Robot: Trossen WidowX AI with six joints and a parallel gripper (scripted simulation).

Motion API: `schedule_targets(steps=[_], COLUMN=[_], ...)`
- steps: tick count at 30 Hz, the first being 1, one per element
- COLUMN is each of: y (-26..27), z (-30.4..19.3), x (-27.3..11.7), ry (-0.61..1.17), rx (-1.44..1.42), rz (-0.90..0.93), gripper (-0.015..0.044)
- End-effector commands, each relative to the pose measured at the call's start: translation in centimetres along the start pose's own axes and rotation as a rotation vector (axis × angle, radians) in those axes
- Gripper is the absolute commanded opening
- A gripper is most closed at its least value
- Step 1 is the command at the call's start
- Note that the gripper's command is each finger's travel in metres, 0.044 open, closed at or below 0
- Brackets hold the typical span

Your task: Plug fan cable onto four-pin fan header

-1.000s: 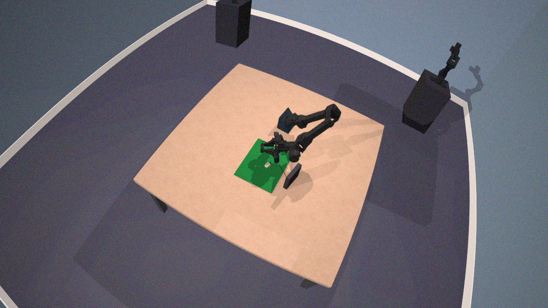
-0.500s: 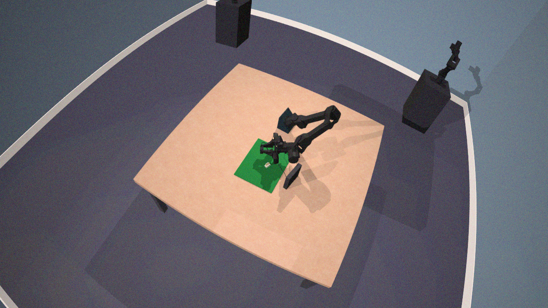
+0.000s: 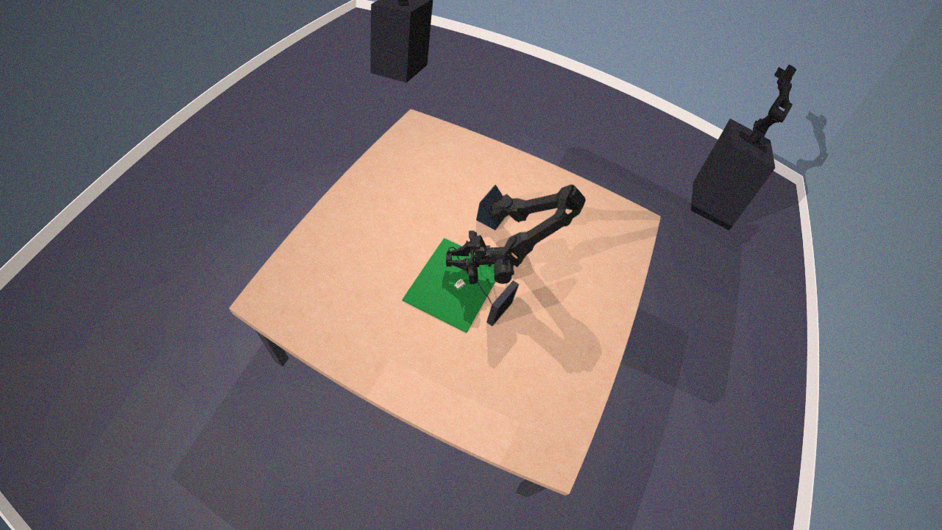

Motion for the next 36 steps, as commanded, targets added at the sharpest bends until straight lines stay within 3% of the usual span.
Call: schedule_targets(steps=[1,36], y=[-0.1,-0.1], z=[-0.4,-2.5], x=[0.2,0.7], ry=[-0.007,0.001], rx=[0.002,-0.001], rz=[-0.003,-0.003], gripper=[0.0000,0.0000])
Point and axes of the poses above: the point midway between the two fingers, 35 mm back from their tips, its own x axis out along the fingers, its own y axis across the jaws, z = x × y, the point moved 10 cm from there along -x, back along the fingers, and after that the axes turned 3 degrees about -x, right-handed, at the moved point
